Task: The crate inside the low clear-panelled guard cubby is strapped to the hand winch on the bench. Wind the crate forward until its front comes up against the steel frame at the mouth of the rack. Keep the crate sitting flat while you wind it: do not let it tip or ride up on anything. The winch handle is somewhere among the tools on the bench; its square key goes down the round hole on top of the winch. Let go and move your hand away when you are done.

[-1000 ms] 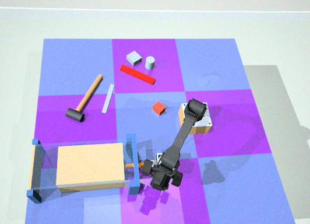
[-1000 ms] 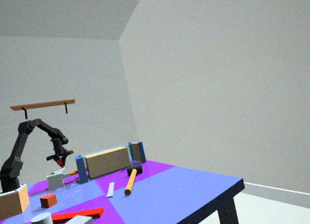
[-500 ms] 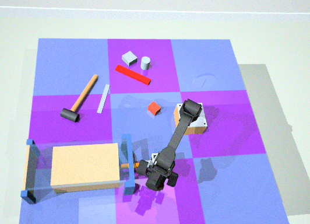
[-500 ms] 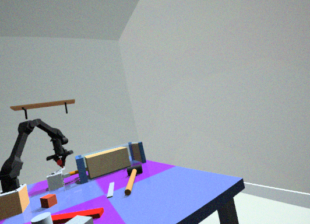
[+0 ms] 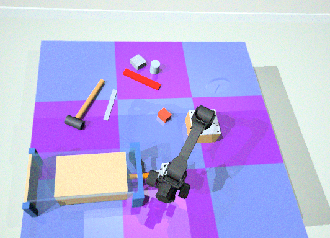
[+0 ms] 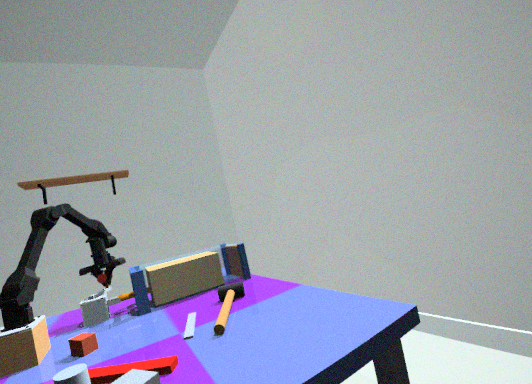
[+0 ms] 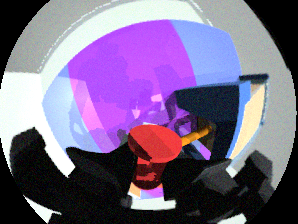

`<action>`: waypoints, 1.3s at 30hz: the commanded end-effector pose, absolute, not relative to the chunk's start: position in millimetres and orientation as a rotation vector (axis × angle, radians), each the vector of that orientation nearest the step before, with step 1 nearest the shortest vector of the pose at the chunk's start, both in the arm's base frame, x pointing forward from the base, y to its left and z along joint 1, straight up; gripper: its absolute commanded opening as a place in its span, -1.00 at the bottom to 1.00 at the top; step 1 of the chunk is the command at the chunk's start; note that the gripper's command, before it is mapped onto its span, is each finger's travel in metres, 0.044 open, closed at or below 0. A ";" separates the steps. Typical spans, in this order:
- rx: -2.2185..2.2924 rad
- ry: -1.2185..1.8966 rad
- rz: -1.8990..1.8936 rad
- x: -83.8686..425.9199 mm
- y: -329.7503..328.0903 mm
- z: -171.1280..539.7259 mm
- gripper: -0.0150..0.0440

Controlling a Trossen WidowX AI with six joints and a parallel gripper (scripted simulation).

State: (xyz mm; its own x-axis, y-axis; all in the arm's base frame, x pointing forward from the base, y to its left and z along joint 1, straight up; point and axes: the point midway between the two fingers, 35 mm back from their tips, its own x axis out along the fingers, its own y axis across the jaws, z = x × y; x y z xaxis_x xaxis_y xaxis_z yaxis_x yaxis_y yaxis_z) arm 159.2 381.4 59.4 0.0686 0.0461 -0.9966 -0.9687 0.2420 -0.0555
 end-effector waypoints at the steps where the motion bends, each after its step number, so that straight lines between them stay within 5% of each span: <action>1: -1.035 1.263 1.081 129.0 384.9 59.2 -0.49; 39: -1.034 1.266 1.082 100.3 381.1 58.6 -0.49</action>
State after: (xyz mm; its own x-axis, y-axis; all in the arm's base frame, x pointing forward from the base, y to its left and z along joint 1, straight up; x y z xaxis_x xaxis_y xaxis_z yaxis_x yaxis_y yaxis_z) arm 124.8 385.9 58.9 0.0466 0.0591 -0.9972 -0.9740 0.2242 -0.0322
